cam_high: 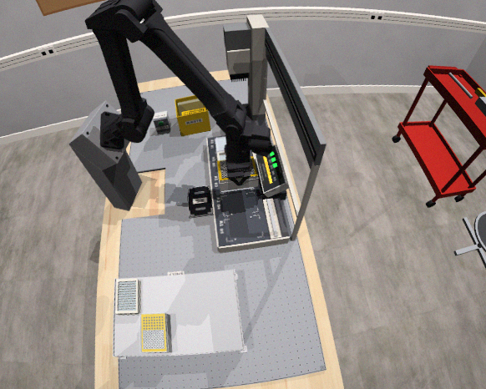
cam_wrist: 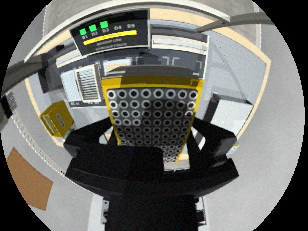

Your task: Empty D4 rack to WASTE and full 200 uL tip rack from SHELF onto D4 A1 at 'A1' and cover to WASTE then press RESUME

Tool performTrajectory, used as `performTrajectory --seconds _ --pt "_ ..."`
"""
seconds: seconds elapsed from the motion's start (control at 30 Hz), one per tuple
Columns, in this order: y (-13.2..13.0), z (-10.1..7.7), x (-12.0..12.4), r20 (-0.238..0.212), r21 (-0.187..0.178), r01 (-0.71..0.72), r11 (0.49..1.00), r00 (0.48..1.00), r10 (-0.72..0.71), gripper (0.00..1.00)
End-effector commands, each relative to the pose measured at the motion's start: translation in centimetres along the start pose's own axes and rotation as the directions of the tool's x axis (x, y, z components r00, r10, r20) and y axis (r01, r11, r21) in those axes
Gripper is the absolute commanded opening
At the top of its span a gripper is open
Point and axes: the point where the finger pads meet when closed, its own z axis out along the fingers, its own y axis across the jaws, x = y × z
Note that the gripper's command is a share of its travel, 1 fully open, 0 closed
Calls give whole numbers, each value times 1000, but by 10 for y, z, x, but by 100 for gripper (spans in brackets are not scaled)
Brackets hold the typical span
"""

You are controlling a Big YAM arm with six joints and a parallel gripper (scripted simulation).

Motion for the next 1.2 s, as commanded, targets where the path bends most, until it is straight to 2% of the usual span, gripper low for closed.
performTrajectory --seconds 0.0,0.17,0.2,0.57,0.6,0.63,1.03,1.13,1.17 --pt "-6 -7 -23 33 7 -15 1000 999 15 0" --pt "-5 -7 -23 33 6 -14 1000 999 14 0" --pt "-6 -3 -26 43 10 -16 1000 999 15 0" --pt "-11 14 -21 34 17 -14 1000 999 14 0" --pt "-9 8 -26 57 16 -10 1000 998 9 0" --pt "-7 18 -21 33 9 -7 1000 999 7 0" --pt "-4 43 -2 2 7 1 1000 1000 -1 0" --pt "-4 45 -2 2 7 1 1000 1000 -1 0" --pt "-3 38 -9 31 8 5 1000 1000 -5 0"
